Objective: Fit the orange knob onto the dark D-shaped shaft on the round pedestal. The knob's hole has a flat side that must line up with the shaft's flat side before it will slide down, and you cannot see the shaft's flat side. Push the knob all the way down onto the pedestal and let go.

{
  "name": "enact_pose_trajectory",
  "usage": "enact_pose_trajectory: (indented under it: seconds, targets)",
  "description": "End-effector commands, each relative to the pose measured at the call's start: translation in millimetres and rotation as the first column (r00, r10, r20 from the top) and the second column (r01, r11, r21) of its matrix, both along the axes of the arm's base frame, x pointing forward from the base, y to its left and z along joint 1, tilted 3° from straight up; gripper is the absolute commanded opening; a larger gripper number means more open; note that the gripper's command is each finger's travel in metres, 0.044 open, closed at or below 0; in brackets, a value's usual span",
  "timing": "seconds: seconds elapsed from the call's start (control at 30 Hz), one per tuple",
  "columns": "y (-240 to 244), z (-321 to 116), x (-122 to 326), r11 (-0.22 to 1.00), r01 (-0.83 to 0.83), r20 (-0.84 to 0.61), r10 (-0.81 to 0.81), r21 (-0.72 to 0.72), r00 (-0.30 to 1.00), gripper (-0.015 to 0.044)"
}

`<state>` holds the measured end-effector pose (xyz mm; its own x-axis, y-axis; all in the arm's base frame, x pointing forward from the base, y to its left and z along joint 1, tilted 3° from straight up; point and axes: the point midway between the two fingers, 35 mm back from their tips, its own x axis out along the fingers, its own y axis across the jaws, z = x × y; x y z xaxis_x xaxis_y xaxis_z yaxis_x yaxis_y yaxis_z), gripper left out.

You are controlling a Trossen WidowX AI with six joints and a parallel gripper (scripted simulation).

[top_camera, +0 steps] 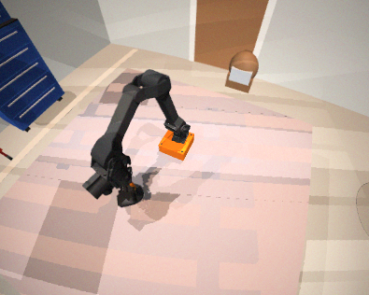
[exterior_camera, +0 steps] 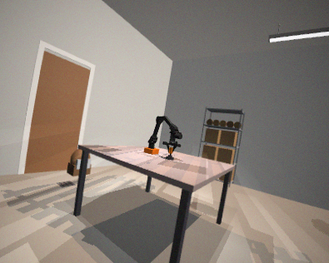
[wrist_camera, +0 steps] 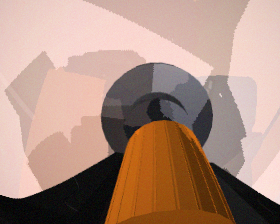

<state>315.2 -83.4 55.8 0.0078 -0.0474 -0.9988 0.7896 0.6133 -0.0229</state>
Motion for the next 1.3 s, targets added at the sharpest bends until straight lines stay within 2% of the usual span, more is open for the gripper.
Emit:
enact_pose_trajectory:
  seconds: [0.0,0.1,1.27]
  targets:
    - [-0.7,2.0,0.3,0.995,0.098,0.008,-0.098,-0.003,0.995,0.0000]
    - [-1.0,0.8,1.8,0.983,0.182,0.012,-0.182,-0.001,0.983,0.0000]
    - [-1.0,2.1,4.3,0.982,0.191,0.012,-0.191,-0.001,0.982,0.0000]
